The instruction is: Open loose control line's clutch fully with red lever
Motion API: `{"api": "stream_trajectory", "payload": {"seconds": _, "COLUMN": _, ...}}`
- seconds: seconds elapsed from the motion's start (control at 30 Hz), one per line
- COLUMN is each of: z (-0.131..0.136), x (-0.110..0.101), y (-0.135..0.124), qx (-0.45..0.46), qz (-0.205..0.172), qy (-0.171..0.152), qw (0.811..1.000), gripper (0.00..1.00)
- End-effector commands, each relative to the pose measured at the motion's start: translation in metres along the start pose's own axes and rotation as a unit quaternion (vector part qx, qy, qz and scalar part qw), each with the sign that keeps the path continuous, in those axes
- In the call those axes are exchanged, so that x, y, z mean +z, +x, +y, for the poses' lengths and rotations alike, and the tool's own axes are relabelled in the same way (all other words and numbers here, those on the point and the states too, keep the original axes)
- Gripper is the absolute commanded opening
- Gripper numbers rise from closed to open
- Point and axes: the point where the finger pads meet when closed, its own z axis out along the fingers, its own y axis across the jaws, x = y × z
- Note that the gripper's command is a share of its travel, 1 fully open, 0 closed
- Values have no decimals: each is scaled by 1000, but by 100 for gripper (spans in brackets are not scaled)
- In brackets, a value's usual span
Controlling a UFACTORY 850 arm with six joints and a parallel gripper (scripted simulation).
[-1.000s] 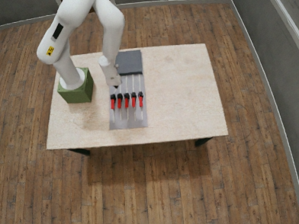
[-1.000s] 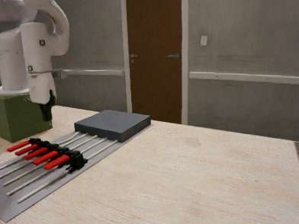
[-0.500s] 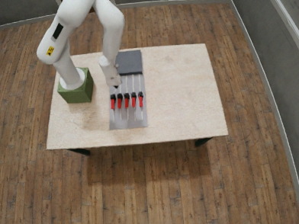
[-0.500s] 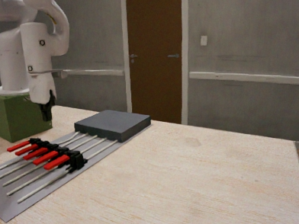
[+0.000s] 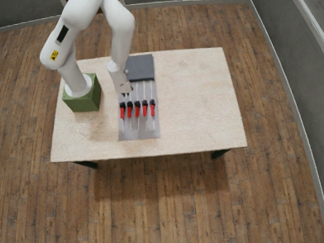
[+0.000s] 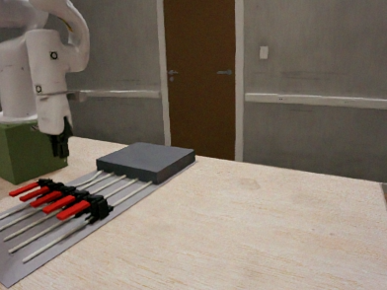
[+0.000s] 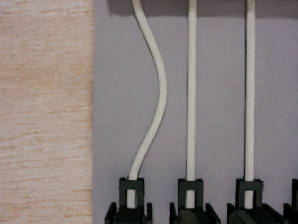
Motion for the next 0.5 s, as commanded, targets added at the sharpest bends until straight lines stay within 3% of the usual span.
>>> {"api": "stream_trajectory", "payload": {"seconds": 0.0, "z": -10, "x": 11, "y": -40, "qx": 0, "qz": 0, "qy": 1, "qw": 1000, "gripper": 52}}
{"api": "stream_trajectory", "payload": {"seconds": 0.03, "z": -18, "x": 18, "y": -62, "qx": 0, "qz": 0, "qy": 1, "qw": 1000, "gripper": 52}}
{"api": "stream_trajectory", "payload": {"seconds": 0.1, "z": -18, "x": 18, "y": -62, "qx": 0, "qz": 0, "qy": 1, "qw": 1000, "gripper": 52}}
{"api": "stream_trajectory", "payload": {"seconds": 0.13, "z": -28, "x": 25, "y": -84, "qx": 0, "qz": 0, "qy": 1, "qw": 1000, "gripper": 52}}
{"api": "stream_trajectory", "payload": {"seconds": 0.23, "z": -28, "x": 25, "y": -84, "qx": 0, "qz": 0, "qy": 1, "qw": 1000, "gripper": 52}}
{"api": "stream_trajectory", "payload": {"seconds": 0.3, "z": -46, "x": 34, "y": -114, "qx": 1, "qz": 1, "qy": 0, "qw": 1000, "gripper": 52}}
{"api": "stream_trajectory", "payload": {"seconds": 0.47, "z": -50, "x": 36, "y": -121, "qx": 1, "qz": 1, "qy": 0, "qw": 1000, "gripper": 52}}
